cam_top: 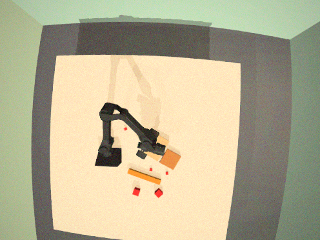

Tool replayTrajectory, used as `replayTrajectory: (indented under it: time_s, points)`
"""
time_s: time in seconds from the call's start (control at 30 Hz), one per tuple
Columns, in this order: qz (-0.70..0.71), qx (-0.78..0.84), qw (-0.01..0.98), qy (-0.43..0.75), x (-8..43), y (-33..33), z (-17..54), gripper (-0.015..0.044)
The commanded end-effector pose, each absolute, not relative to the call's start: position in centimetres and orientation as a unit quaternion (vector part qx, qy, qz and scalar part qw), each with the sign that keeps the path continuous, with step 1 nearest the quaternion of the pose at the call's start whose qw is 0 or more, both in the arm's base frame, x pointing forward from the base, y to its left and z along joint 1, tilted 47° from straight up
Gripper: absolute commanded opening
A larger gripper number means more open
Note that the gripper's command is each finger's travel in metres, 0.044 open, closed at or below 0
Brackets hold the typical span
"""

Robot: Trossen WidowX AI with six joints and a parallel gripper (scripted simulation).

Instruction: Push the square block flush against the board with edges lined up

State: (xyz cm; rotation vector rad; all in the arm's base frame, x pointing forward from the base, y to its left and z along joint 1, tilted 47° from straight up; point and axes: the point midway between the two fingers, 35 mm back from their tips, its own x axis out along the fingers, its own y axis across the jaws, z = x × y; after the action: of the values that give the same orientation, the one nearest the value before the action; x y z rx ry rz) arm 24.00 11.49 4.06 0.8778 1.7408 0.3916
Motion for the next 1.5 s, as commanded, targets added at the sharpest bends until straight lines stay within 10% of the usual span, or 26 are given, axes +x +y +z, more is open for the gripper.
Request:
replayTrajectory:
  time_s: [0.0, 1.47]
  points:
    - [0.168, 0.368, 0.547, 0.733, 23.9, 11.5, 4.1, 0.0000]
    - [0.163, 0.370, 0.546, 0.734, 22.1, 6.3, 7.0, 0.0000]
